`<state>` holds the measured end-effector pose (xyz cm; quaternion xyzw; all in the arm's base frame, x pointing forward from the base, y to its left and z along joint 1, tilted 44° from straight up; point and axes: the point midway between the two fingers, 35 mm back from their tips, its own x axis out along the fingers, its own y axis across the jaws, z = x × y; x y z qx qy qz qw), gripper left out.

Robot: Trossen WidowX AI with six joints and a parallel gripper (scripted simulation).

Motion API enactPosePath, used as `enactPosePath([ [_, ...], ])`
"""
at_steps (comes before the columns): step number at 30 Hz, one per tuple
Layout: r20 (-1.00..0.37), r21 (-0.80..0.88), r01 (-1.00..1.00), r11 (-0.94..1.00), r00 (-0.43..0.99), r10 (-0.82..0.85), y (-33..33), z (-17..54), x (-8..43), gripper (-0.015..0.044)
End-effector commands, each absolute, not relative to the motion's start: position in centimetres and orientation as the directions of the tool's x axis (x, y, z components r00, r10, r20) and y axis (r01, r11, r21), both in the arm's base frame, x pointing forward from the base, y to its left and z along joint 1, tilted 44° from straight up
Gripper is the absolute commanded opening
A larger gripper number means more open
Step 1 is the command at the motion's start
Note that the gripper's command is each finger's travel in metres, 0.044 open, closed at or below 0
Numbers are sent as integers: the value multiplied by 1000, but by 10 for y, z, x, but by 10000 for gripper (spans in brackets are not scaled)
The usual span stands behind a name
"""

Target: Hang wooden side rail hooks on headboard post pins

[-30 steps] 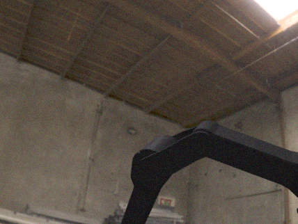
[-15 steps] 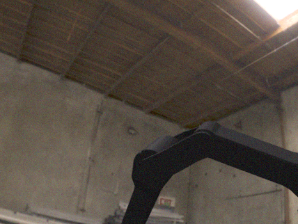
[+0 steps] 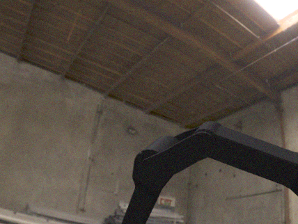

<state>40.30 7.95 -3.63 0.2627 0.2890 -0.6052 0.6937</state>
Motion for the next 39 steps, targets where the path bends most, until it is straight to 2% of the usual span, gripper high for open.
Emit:
enactPosePath([
  [1,-720,20,990,136,109,-686,85,-35,402,0],
  [39,-720,20,990,136,109,-686,88,-38,402,0],
])
